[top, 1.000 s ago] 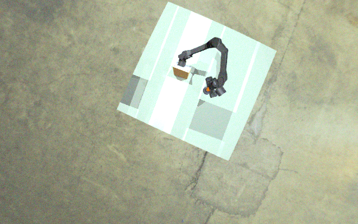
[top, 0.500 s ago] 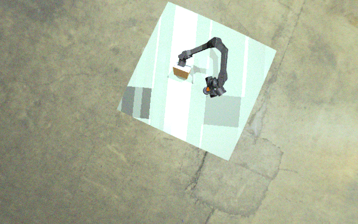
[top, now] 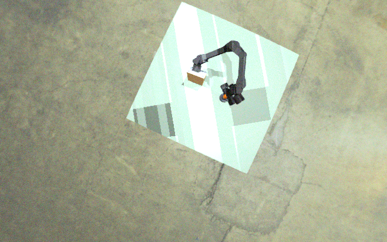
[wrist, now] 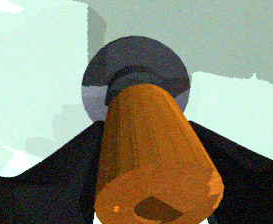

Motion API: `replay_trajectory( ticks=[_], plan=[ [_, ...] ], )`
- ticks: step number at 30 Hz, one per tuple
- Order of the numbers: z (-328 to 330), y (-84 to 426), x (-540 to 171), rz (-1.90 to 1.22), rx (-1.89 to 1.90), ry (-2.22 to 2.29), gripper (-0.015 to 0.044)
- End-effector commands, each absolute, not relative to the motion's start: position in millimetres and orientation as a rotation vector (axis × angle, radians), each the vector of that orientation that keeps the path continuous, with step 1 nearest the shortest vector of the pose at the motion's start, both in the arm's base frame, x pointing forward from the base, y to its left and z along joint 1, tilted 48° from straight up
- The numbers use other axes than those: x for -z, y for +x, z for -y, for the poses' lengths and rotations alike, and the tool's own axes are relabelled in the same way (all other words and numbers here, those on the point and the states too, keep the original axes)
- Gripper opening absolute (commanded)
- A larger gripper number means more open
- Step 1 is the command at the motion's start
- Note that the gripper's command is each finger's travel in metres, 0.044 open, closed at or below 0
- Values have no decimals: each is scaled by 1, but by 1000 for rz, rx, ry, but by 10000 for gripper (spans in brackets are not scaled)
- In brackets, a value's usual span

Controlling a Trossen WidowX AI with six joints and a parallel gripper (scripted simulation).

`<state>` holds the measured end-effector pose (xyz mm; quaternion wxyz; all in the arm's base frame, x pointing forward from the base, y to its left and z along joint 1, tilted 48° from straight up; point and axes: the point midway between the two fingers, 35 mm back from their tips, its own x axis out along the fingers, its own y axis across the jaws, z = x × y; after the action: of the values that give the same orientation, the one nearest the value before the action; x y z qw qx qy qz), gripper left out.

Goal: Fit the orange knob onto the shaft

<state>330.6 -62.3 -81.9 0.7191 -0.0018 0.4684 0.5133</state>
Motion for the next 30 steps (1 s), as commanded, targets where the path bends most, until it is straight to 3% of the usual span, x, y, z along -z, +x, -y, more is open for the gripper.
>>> replay_trajectory(
  ticks=[1,30],
  plan=[
    [62,330,83,-1031,-1135,-8,0],
    [63,331,81,-908,-1239,-174,0]
  ],
)
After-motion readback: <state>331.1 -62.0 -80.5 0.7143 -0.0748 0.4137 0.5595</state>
